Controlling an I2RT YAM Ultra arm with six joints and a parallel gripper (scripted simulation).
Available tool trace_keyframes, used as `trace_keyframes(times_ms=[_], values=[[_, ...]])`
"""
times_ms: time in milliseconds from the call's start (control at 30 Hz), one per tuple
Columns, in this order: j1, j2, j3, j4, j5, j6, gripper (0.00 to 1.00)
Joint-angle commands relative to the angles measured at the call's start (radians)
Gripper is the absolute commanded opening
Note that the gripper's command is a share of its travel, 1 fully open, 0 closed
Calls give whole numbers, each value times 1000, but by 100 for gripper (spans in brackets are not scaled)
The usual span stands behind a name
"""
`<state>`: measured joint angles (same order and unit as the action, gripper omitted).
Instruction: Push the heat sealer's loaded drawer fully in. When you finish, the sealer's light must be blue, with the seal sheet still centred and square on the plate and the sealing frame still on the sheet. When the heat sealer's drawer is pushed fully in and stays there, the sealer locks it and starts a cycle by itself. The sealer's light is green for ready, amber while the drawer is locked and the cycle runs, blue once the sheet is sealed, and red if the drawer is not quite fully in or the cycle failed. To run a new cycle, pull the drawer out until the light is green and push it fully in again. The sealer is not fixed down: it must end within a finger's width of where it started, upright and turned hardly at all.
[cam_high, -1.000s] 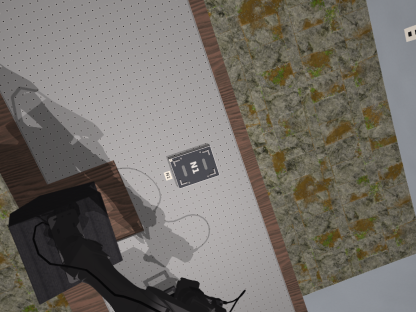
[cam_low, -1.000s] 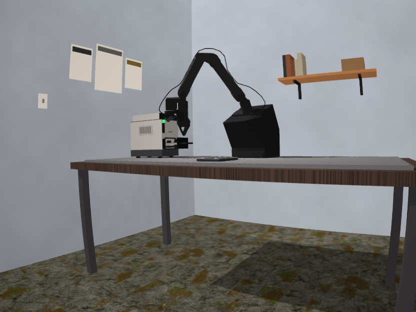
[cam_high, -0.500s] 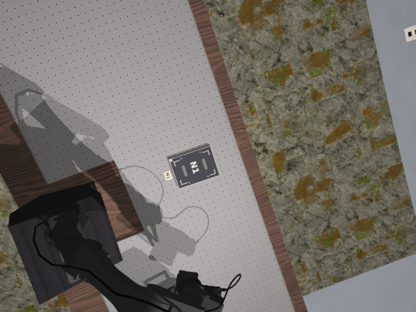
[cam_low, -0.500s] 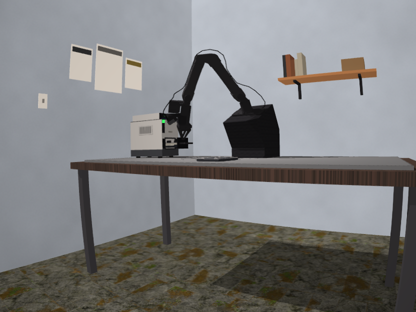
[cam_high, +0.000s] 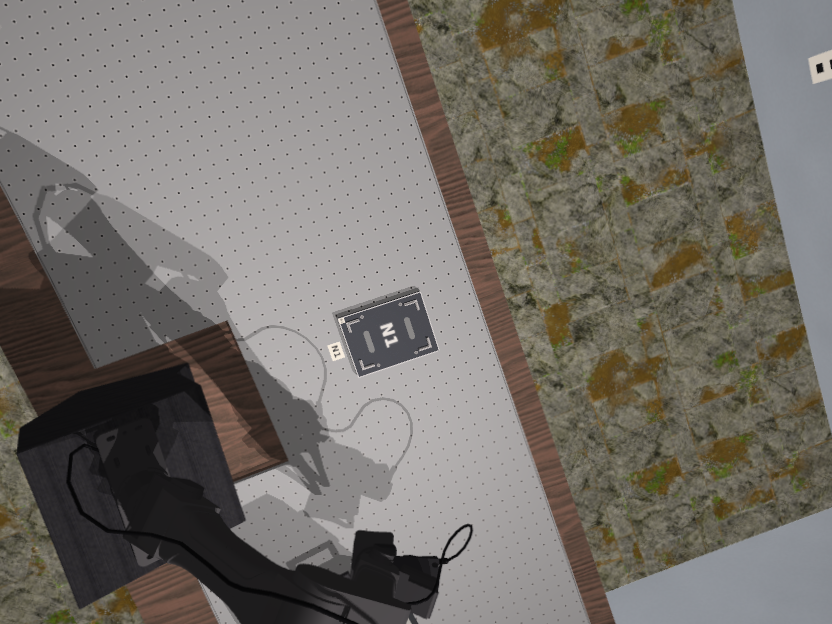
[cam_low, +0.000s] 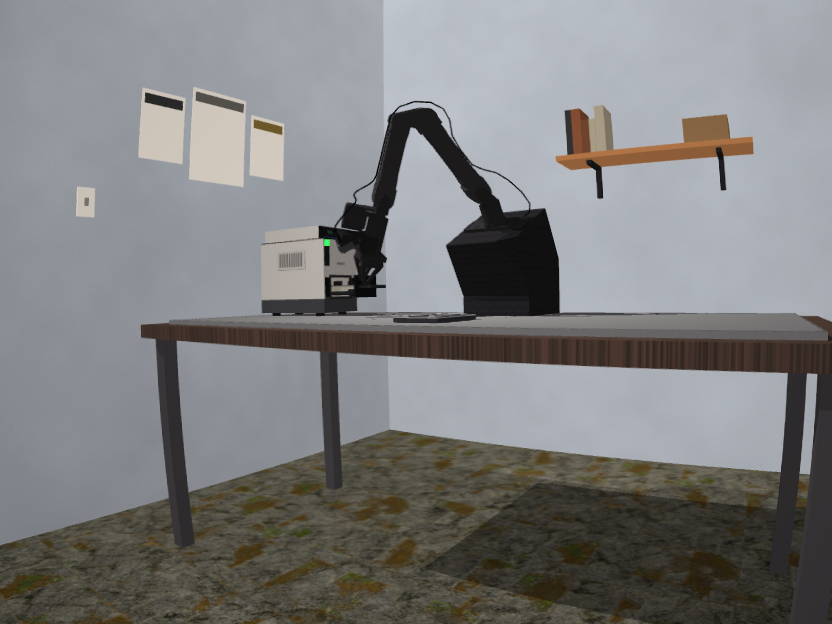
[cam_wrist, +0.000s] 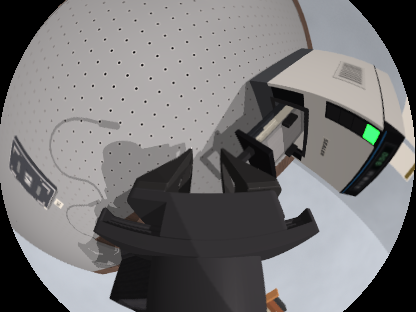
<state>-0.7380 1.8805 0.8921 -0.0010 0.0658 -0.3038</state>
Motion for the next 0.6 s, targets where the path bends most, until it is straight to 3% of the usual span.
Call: trace_keyframes(times_ms=[0, 67, 133, 200, 267, 467, 500, 567], values=[[-10, 25, -97, 179, 25, -73, 30], [-12, 34, -155, 283, 31, -114, 30], [-13, 42, -168, 322, 28, -120, 30], [-14, 43, -178, 343, 27, -122, 30], [-13, -5, -153, 355, 27, -123, 30], [-16, 41, -146, 372, 20, -127, 30], [-16, 59, -216, 428, 25, -148, 30], [-20, 71, -262, 514, 42, -200, 30]])
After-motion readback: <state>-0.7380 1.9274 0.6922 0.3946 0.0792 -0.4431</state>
